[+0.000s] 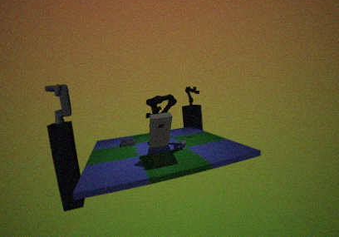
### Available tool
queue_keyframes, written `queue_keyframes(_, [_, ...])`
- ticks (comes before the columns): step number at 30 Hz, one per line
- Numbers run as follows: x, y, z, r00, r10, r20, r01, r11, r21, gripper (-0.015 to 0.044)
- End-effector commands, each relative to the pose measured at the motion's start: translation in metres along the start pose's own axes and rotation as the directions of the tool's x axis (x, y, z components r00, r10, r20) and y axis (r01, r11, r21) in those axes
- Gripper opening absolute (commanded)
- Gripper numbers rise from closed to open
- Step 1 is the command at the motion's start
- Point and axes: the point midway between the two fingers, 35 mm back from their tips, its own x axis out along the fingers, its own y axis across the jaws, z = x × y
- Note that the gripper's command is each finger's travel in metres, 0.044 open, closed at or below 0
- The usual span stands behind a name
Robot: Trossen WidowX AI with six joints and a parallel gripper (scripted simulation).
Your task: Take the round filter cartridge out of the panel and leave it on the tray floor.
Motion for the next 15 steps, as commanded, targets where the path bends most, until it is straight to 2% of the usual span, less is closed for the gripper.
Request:
queue_keyframes(1, [-0.020, -0.002, 0.003, 1.000, -0.007, 0.002, 0.007, 1.000, -0.005, 0.0000])
queue_keyframes(9, [-0.064, 0.001, 0.004, 1.000, 0.004, 0.004, -0.004, 1.000, -0.005, 0.0000])
queue_keyframes(15, [-0.065, -0.015, 0.005, 1.000, 0.004, 0.005, -0.004, 1.000, -0.006, 0.0000])
